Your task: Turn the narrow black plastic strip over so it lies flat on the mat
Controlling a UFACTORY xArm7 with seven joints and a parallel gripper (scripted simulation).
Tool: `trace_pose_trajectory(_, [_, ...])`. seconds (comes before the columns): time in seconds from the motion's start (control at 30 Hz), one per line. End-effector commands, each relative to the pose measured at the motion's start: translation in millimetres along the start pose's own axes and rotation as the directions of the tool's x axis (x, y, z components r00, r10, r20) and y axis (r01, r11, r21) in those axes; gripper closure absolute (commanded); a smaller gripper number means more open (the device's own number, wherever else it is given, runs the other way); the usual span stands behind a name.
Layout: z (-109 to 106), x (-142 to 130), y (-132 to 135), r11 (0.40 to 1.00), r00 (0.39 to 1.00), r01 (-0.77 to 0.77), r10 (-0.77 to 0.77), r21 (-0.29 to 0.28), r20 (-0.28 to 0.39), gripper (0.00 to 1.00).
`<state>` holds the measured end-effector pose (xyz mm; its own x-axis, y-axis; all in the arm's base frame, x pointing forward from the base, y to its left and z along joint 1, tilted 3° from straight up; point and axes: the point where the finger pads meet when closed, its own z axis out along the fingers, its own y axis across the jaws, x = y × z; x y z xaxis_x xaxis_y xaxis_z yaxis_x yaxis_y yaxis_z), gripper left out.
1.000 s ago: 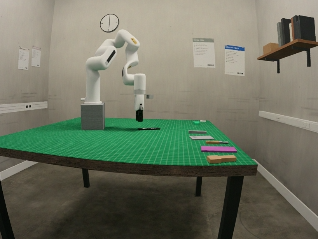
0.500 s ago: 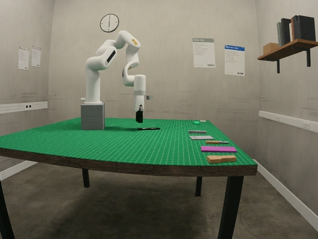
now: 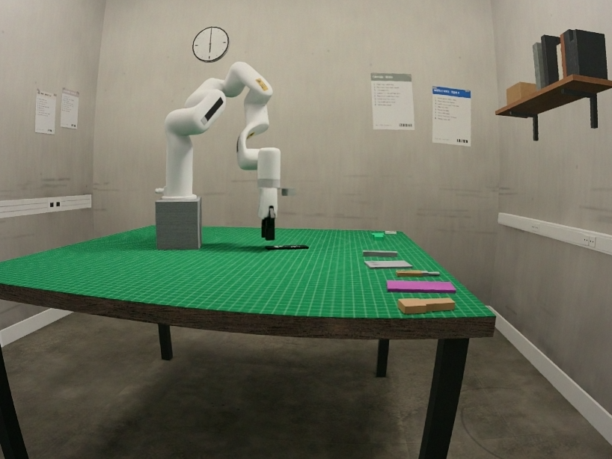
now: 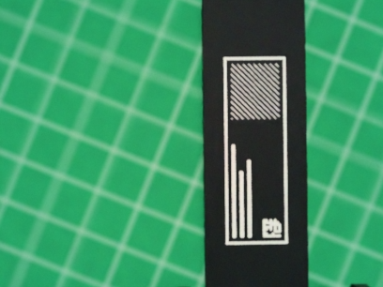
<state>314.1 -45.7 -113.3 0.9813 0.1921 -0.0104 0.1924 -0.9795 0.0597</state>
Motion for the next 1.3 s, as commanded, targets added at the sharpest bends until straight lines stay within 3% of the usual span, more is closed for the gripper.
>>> trace_pose_trajectory(0.0, [3.1, 1.4, 0.4, 1.000, 1.000, -0.001, 0.001, -0.001, -0.003, 0.35])
trace_pose_trajectory(1.27, [14.4, 1.8, 0.0, 1.000, 1.000, -0.001, 0.001, -0.001, -0.003, 0.35])
